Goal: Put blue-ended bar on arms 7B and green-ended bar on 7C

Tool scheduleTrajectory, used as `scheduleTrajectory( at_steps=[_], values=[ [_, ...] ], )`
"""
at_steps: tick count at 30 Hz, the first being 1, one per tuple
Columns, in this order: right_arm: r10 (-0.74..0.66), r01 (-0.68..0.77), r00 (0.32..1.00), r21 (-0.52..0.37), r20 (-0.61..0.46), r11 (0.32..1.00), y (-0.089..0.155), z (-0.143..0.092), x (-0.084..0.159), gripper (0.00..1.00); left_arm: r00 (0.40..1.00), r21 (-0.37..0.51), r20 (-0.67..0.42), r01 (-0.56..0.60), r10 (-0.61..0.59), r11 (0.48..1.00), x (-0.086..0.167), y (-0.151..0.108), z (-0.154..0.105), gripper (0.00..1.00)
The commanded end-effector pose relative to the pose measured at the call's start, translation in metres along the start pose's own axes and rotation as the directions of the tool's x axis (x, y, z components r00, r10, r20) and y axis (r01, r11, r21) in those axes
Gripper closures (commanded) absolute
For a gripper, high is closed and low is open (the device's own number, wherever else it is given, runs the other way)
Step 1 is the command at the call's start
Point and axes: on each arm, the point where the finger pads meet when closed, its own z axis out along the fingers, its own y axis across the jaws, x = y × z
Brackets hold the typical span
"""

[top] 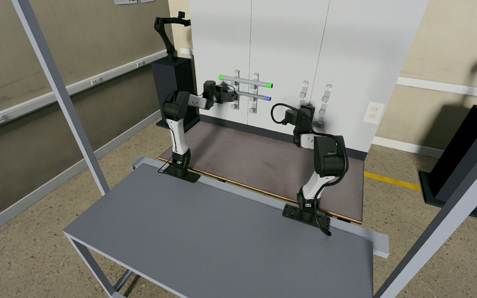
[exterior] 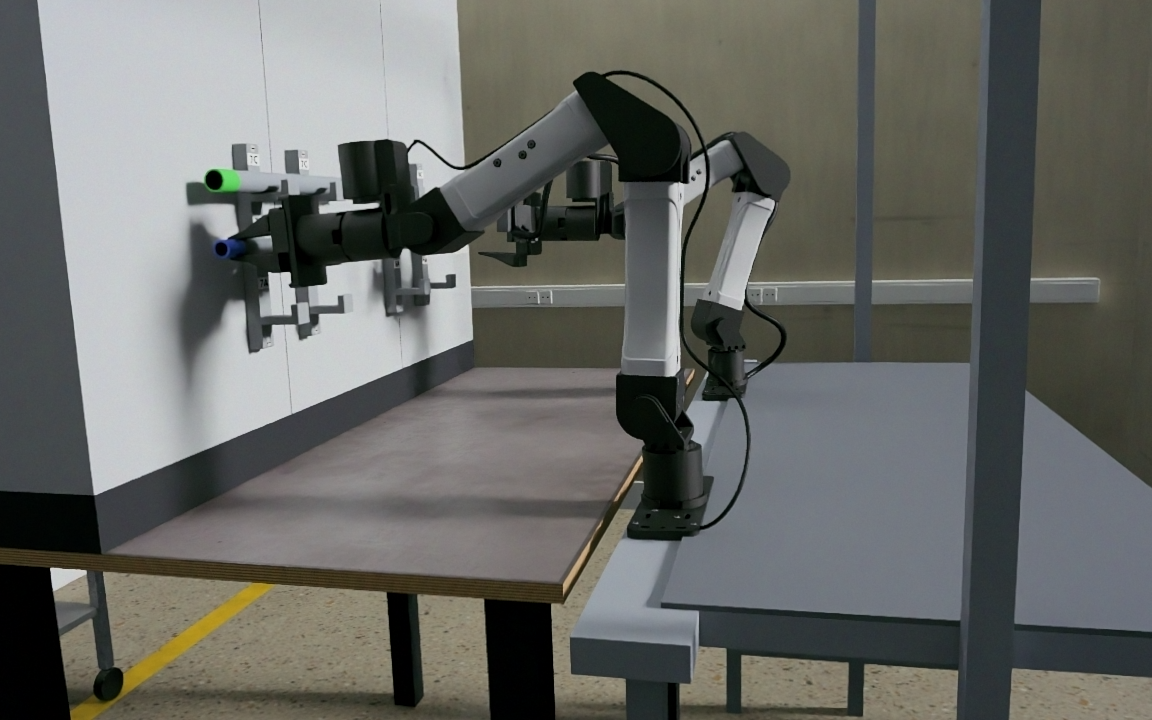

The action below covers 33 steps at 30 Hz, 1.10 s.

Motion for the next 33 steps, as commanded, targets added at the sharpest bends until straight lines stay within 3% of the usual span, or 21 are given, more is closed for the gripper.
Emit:
scheduleTrajectory(
  at_steps=[1,11,26,28,33],
  values=[
    [-0.013,0.013,1.0,-0.022,0.004,1.0,0.0059,-0.0031,0.003,0.0,1.0,-0.063,-0.005,0.02,-0.02,0.998,0.0012,0.0106,0.0007,1.0],
    [-0.013,0.013,1.0,-0.022,0.004,1.0,0.0059,-0.0031,0.003,0.0,1.0,-0.063,-0.005,0.02,-0.02,0.998,0.0012,0.01,0.0007,1.0],
    [-0.013,0.013,1.0,-0.022,0.004,1.0,0.0059,-0.0031,0.003,0.0,1.0,-0.063,-0.005,0.02,-0.02,0.998,0.0012,0.01,0.0007,0.67],
    [-0.013,0.013,1.0,-0.022,0.004,1.0,0.0059,-0.0031,0.003,0.0,1.0,-0.063,-0.005,0.02,-0.02,0.998,0.0012,0.01,0.0007,0.67],
    [-0.013,0.013,1.0,-0.022,0.004,1.0,0.0059,-0.0031,0.003,0.0,1.0,-0.063,-0.005,0.02,-0.02,0.998,0.0012,0.01,0.0007,0.56]
  ],
)
